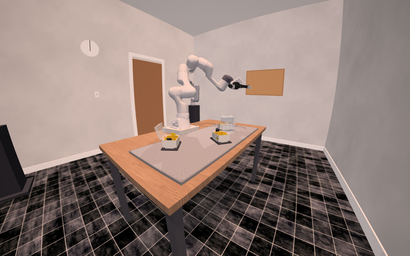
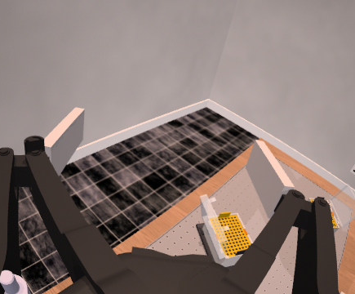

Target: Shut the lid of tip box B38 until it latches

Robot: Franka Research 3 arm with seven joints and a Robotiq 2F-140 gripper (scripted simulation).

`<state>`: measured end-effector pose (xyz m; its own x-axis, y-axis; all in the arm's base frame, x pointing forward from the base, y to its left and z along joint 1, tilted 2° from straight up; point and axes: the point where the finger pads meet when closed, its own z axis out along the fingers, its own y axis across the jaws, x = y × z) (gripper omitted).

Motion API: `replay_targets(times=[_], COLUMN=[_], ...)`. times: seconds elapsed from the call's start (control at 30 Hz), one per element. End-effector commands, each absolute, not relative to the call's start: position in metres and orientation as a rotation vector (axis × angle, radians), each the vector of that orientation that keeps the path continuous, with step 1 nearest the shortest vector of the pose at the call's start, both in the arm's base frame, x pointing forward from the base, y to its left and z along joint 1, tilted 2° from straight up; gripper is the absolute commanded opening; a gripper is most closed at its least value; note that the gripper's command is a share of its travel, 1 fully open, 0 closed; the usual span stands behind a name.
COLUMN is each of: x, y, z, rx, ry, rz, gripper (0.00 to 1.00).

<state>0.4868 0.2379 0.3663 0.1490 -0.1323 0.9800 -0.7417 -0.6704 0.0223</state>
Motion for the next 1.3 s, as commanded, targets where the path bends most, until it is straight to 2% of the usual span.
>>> replay_targets(times=[0.0,1.27], x=[0.476,0.36], y=[0.25,0.347], z=[0.358,0.285], rx=[1.957,2.024], ry=[-0.856,-0.846], rz=[1.563,1.555], gripper=[1.0,1.0])
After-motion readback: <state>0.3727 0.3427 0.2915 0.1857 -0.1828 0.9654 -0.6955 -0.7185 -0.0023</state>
